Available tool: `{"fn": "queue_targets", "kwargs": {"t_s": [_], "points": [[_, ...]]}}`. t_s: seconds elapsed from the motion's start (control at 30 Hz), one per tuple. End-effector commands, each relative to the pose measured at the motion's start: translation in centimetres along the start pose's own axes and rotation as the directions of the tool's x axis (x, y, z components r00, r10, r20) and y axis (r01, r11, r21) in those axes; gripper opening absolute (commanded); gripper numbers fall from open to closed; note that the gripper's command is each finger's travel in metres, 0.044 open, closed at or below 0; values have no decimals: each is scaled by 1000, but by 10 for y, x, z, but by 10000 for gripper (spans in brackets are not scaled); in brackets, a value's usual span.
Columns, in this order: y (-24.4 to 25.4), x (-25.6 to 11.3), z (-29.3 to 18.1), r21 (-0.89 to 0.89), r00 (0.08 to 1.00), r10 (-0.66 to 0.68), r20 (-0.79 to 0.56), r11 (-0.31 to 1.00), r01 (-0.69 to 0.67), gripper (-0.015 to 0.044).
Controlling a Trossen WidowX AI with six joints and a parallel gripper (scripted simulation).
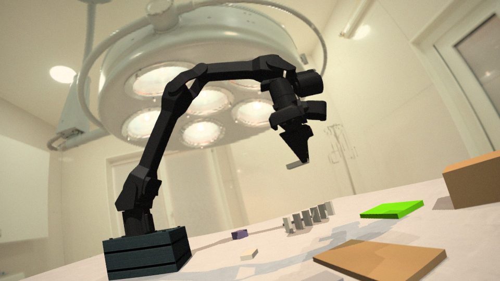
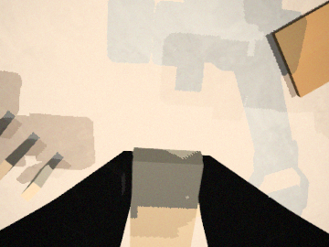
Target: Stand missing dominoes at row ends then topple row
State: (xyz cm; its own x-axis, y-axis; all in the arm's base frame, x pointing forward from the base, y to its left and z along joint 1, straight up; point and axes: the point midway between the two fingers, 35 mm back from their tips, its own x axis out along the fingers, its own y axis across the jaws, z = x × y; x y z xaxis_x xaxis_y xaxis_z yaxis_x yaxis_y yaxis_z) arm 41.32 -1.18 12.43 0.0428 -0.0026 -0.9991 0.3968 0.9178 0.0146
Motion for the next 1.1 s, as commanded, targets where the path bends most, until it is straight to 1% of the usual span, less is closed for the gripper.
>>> {"fn": "queue_targets", "kwargs": {"t_s": [0.0,0.33,0.7,1.07], "points": [[-4,3,13,220,1000,0,-3,976,0,107],[-3,6,15,214,1000,-2,9,977,0,107],[10,36,42,132,979,-35,200,991,9,107],[24,58,62,71,921,-57,386,997,31,107]]}}
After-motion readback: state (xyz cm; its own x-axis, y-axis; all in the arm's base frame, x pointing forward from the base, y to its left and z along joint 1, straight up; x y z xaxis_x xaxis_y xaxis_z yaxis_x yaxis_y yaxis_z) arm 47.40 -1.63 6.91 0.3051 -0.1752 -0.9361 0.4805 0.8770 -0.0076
